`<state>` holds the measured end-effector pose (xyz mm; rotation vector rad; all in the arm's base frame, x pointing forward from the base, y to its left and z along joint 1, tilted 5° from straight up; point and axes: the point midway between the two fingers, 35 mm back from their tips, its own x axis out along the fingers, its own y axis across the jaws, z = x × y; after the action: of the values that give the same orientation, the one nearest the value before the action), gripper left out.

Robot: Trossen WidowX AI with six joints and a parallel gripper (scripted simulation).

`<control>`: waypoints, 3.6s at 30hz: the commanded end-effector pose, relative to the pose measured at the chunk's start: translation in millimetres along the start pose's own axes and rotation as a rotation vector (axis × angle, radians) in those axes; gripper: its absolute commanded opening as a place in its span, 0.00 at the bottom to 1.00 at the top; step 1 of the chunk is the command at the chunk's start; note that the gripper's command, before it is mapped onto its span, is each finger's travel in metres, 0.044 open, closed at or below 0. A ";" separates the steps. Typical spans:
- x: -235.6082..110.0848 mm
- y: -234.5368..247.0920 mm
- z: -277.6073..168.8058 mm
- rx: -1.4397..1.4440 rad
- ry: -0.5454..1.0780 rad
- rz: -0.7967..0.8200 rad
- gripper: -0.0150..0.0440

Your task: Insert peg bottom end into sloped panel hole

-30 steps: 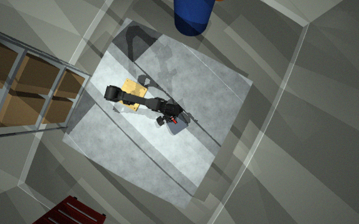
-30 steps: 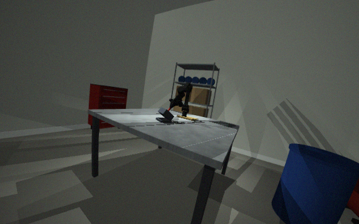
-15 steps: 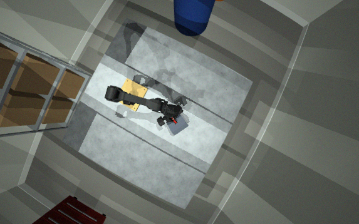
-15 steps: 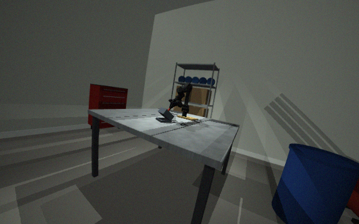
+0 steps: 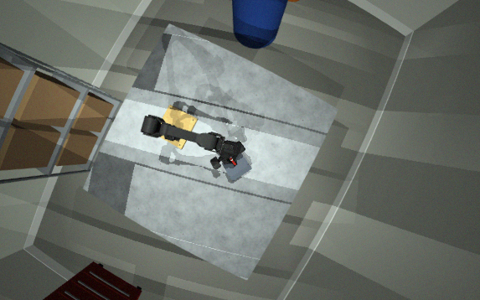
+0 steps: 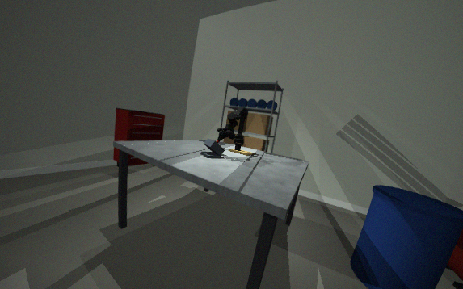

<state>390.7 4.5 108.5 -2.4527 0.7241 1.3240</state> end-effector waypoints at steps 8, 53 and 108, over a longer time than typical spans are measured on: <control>6.1 0.1 0.8 -0.004 -0.004 0.000 0.25; 13.1 0.2 1.3 0.000 0.000 0.001 0.74; -89.4 -3.5 -0.9 -0.010 -0.018 0.004 1.00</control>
<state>352.8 33.7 182.3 -2.4451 0.7162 1.3561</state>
